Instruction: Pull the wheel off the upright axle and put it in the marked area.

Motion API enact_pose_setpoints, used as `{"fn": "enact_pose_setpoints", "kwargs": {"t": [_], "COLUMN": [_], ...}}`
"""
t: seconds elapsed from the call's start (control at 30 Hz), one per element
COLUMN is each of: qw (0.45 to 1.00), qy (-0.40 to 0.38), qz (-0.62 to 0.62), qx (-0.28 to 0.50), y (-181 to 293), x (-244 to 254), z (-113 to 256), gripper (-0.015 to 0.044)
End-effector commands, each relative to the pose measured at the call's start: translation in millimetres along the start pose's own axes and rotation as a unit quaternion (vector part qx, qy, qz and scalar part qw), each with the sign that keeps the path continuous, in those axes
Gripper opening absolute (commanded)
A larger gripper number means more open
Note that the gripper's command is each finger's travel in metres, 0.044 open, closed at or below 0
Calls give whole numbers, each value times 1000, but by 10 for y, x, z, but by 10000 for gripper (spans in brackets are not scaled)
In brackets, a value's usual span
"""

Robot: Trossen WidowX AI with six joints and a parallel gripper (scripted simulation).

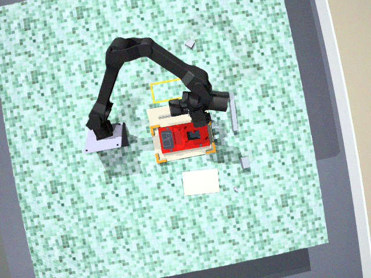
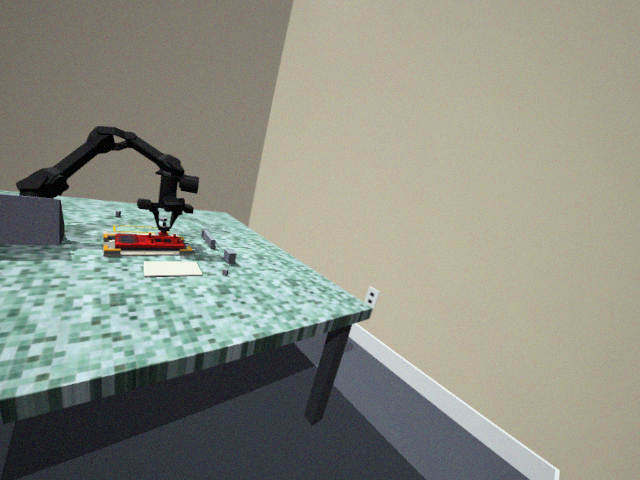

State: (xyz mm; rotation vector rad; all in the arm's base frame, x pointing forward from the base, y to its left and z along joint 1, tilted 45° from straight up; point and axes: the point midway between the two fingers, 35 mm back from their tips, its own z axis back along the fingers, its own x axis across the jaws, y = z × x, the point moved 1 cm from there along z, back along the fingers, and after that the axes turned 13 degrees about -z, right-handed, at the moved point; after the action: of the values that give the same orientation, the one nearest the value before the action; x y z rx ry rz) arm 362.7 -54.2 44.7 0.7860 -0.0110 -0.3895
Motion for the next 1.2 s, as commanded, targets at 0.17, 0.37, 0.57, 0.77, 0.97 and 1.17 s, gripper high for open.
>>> {"fn": "enact_pose_setpoints", "kwargs": {"t": [0.17, 0.37, 0.57, 0.77, 0.97, 1.17], "qw": [1000, 1000, 1000, 1000, 1000, 1000], "qy": [0, 0, 0, 0, 0, 0], "qz": [1, 1, 1, 1, 0, 0], "qx": [0, 0, 0, 0, 0, 0], "y": [-1, -1, -2, -2, -3, -3], "x": [1, 2, 3, 4, 4, 5], "z": [31, 50, 70, 90, 109, 129], "gripper": [0, 0, 0, 0, 0, 0]}}
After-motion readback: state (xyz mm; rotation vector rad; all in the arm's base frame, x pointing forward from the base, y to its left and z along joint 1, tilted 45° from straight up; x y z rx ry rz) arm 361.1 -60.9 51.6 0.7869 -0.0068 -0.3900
